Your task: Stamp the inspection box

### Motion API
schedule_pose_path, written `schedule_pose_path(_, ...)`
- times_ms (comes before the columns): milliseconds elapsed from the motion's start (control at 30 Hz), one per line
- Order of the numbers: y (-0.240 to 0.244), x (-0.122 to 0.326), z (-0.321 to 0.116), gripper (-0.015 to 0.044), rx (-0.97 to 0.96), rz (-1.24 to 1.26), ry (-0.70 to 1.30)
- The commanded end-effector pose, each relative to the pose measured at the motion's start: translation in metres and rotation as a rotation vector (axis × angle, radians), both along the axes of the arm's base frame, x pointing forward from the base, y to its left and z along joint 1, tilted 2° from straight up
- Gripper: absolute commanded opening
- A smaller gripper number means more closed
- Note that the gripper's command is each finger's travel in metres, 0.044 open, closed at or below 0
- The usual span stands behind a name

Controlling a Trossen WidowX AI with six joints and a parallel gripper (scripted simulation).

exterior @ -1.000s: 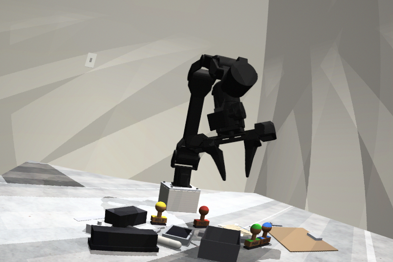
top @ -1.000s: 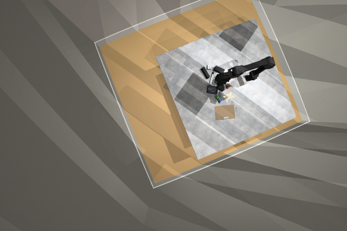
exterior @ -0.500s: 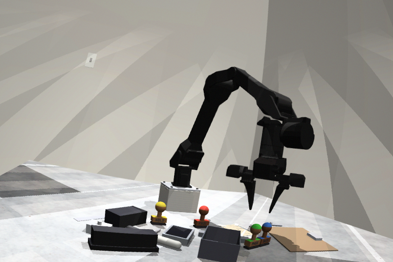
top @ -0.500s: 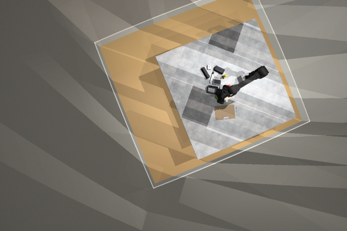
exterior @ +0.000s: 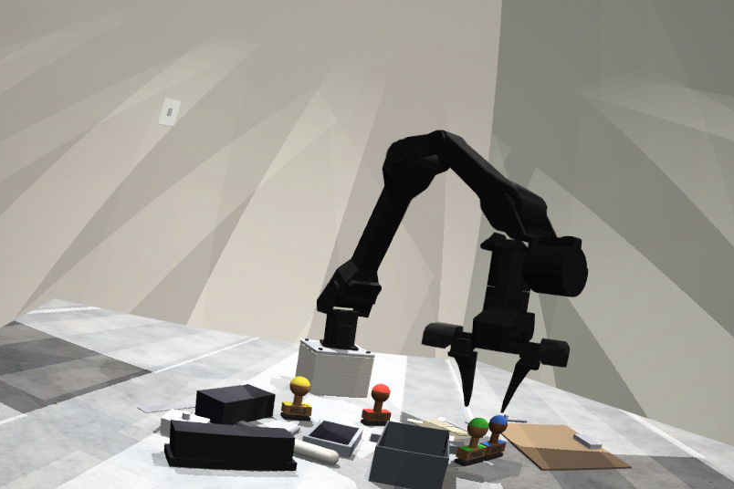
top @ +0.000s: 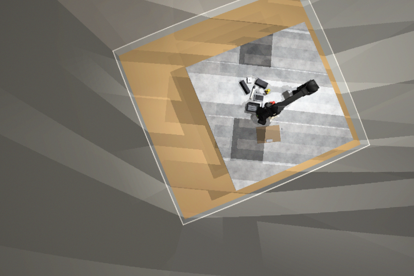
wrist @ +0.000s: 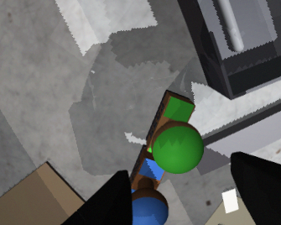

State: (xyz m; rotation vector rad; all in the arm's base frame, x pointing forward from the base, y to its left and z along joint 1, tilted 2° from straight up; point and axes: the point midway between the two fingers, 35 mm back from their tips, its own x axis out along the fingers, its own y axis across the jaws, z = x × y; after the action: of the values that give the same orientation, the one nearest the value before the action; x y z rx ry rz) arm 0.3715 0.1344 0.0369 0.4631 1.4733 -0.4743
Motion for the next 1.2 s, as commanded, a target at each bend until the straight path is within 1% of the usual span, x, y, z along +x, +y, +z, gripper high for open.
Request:
schedule_pose_path(0,-0.001,-0.001,-0.01,0.0221,-0.007,-0.004,0.008)
schedule_pose_path(933,-0.003,-0.001,-0.056,0.0221,-0.008,-0.004,0.009)
schedule_pose_path(1167,-0.003,-0.001,-0.058,0.0221,-0.008,-0.004,0.009)
